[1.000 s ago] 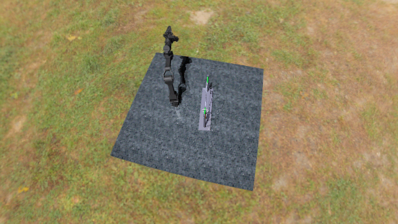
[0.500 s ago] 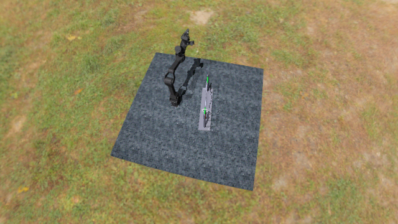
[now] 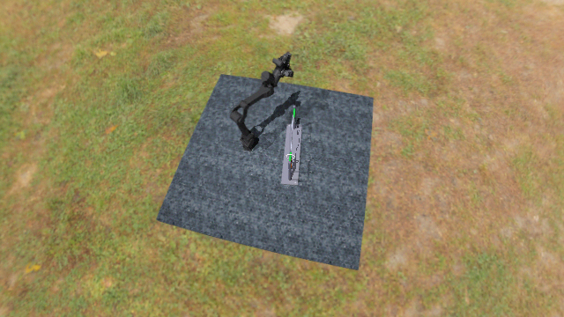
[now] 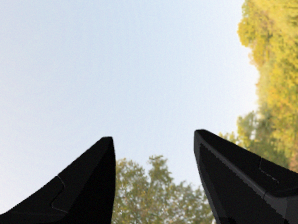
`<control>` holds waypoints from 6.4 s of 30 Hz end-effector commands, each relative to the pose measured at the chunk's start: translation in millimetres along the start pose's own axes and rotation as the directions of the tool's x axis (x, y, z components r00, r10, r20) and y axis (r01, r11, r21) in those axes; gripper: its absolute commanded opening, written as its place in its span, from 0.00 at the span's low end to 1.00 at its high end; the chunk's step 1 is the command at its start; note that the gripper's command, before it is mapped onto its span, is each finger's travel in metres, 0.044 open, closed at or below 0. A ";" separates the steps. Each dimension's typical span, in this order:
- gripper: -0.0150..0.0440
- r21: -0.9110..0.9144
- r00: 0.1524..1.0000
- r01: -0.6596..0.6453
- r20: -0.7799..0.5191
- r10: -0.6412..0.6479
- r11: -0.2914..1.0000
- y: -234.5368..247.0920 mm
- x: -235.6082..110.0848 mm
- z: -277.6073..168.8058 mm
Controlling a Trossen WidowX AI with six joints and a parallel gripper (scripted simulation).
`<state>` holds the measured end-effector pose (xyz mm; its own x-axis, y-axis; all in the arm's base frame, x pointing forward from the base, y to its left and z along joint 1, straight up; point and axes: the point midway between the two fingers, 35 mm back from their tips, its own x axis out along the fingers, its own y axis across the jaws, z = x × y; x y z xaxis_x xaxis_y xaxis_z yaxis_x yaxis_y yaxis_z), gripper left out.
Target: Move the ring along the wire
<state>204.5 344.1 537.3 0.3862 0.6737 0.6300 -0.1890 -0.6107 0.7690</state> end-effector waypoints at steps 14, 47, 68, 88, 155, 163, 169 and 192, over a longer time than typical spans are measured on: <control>0.53 -0.348 0.956 0.175 0.285 -0.074 0.921 30.3 -50.9 153.3; 0.53 -0.487 0.523 0.731 0.850 0.066 0.479 156.1 -282.1 357.3; 0.53 -0.247 0.245 0.967 0.969 0.026 0.066 150.0 -480.4 407.9; 0.53 -0.368 0.295 0.842 0.926 -0.236 -0.395 15.3 -611.2 351.1; 0.53 -0.531 0.421 0.606 0.846 -0.328 -0.592 -53.8 -547.8 344.0; 0.53 -0.531 0.423 0.606 0.846 -0.326 -0.592 -58.5 -541.8 354.3; 0.53 -0.531 0.424 0.607 0.846 -0.324 -0.591 -62.5 -536.9 361.9; 0.30 -0.534 0.426 0.602 0.844 -0.327 -0.594 -64.1 -535.5 363.3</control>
<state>337.8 -128.7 111.1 0.9880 0.1355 -0.0743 -0.1373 0.9903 -0.0192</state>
